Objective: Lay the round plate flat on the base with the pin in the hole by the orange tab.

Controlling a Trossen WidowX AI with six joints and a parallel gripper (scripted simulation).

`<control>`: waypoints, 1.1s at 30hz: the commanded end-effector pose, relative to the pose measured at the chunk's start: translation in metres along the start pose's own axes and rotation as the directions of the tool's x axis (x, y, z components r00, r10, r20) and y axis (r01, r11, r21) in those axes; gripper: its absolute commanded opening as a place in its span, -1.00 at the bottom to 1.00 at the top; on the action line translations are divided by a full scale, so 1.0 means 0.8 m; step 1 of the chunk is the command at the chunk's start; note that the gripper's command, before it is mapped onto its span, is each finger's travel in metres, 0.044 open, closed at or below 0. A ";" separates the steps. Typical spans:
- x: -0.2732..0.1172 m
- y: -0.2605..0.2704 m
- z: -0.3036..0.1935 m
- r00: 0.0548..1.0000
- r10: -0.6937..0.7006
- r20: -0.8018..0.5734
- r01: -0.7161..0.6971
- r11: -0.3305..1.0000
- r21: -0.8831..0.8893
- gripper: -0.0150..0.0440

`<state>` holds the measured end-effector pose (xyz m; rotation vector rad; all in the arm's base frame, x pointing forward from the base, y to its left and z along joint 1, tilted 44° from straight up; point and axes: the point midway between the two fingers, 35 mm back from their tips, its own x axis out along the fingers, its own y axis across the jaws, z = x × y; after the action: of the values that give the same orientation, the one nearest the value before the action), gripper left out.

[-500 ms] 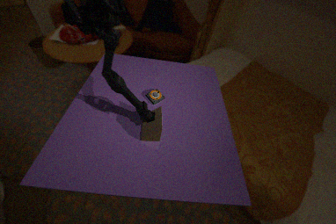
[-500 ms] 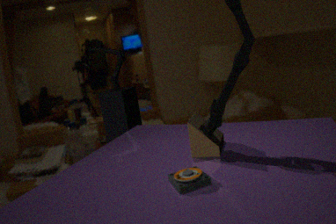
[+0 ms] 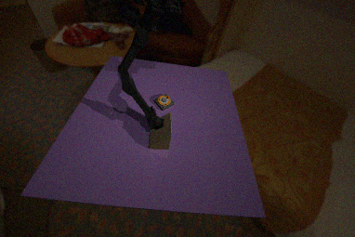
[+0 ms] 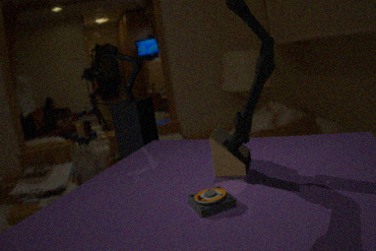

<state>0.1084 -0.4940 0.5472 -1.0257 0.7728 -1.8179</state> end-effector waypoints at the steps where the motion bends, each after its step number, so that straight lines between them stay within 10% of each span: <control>1: -0.021 0.088 0.034 0.976 0.192 0.099 -0.190 0.981 -0.022 -0.49; 10: -0.116 0.279 0.081 0.754 0.615 0.229 -0.607 0.787 -0.114 -0.49; 19: -0.295 0.445 0.083 0.287 0.933 0.216 -0.905 0.338 -0.259 -0.49; 33: -0.629 0.536 -0.027 -0.530 0.836 -0.142 -0.812 -0.549 -0.198 -0.49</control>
<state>0.4009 -0.2612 0.0474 -0.1635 1.1364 0.0818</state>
